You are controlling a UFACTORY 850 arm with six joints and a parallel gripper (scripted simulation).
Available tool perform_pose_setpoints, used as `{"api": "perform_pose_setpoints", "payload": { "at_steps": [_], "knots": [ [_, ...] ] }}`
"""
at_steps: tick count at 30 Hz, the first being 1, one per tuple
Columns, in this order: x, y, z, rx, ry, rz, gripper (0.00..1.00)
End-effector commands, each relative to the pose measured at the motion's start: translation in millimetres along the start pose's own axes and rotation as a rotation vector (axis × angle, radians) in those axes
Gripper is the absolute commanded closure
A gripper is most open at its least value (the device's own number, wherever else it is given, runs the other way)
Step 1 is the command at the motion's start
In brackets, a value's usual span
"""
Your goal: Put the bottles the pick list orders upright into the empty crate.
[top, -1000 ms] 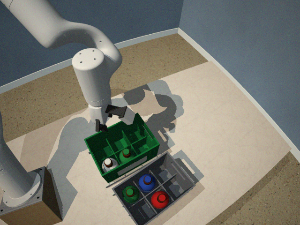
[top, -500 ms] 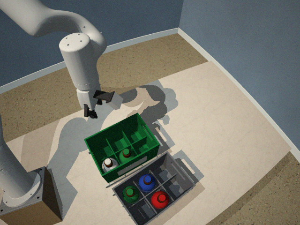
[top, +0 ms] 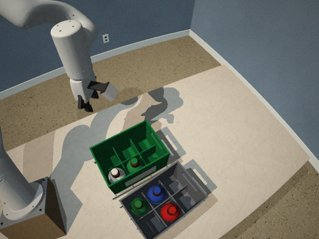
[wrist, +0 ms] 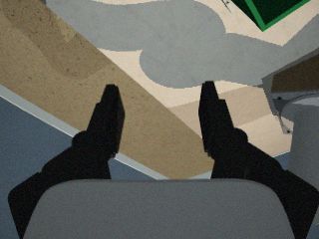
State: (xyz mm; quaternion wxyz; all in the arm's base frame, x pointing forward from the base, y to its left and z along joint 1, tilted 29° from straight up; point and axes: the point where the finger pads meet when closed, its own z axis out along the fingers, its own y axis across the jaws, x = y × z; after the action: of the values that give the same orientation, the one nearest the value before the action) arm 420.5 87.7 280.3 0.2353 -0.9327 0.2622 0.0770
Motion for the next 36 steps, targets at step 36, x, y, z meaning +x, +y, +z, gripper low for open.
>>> {"api": "perform_pose_setpoints", "payload": {
  "at_steps": [36],
  "knots": [
    [-133,-101,-57,0.0,0.002,0.0,0.35]
  ]
}}
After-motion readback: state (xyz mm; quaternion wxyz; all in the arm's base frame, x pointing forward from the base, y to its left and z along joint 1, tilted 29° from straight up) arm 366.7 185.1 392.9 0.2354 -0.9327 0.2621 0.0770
